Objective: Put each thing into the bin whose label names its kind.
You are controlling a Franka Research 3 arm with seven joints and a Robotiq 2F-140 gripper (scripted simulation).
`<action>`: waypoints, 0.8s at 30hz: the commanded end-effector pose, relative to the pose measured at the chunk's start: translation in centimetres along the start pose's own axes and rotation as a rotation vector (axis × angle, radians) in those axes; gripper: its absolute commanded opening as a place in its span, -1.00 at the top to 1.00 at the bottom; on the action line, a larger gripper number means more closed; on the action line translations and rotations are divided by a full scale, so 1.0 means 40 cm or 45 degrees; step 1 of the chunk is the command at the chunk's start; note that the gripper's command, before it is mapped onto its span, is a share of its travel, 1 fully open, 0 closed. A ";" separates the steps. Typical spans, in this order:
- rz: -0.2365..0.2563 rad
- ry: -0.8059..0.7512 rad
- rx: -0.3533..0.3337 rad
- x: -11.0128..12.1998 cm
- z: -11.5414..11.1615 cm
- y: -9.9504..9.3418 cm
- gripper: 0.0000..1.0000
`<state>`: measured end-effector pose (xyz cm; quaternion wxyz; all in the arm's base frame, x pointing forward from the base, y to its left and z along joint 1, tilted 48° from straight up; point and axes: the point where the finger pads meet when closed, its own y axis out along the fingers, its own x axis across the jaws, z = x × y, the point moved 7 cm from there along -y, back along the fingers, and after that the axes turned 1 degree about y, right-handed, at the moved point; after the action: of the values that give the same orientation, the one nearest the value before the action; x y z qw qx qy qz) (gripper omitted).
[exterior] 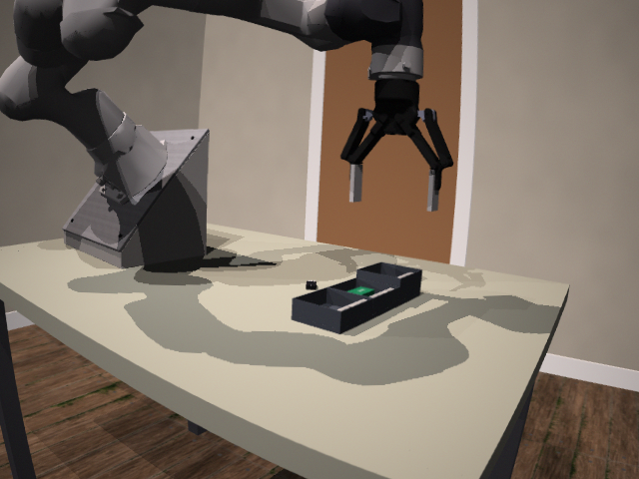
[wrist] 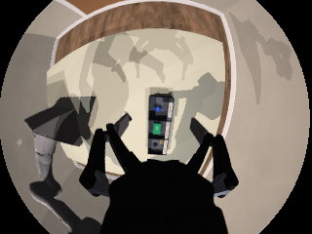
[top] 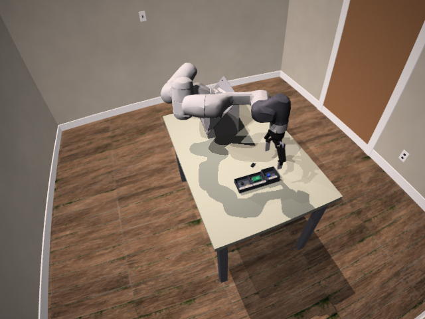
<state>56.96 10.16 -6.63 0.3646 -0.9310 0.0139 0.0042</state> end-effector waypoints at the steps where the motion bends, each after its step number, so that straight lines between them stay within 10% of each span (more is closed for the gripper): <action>1: 0.010 -0.006 -0.011 -0.003 -0.006 -0.027 -1.00; 13: 0.010 -0.006 -0.011 -0.002 -0.005 -0.137 -1.00; 24: 0.010 -0.006 -0.011 -0.002 -0.005 -0.140 -1.00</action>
<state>57.03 14.18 -2.81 0.3621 -0.9320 0.0163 0.0039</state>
